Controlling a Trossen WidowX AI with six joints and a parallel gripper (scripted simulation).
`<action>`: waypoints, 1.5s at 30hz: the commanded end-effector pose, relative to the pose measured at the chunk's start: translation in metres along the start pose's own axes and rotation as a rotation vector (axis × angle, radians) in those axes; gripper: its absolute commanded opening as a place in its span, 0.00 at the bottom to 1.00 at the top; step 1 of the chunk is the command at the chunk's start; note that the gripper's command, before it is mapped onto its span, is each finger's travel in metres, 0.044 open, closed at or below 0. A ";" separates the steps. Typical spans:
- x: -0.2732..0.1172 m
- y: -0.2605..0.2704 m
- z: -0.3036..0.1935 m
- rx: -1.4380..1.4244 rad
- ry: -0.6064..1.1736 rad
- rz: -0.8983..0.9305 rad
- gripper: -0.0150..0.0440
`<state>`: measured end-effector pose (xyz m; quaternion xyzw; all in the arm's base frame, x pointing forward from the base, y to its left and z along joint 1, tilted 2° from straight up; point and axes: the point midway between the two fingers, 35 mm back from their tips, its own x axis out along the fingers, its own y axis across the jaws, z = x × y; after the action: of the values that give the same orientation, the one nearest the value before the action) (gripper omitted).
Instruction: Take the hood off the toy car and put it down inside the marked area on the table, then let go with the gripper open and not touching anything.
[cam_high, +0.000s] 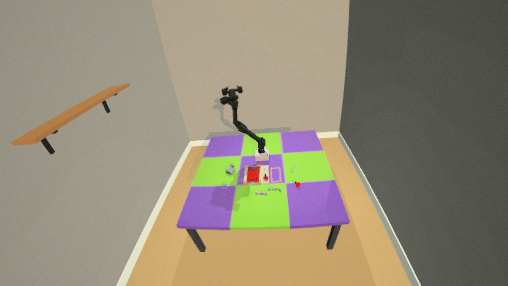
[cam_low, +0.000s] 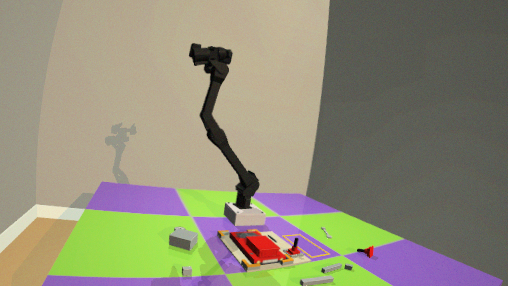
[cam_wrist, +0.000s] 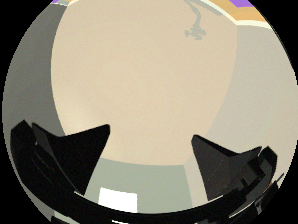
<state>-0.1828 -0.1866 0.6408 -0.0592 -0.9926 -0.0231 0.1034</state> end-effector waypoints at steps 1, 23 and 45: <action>0.001 0.002 -0.001 0.000 0.004 0.002 1.00; -0.035 0.271 -0.065 0.592 0.542 0.477 1.00; -0.260 0.439 -0.037 1.070 1.385 0.852 1.00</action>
<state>0.0983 0.2078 0.6540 -0.3300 -0.5380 0.4312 0.6448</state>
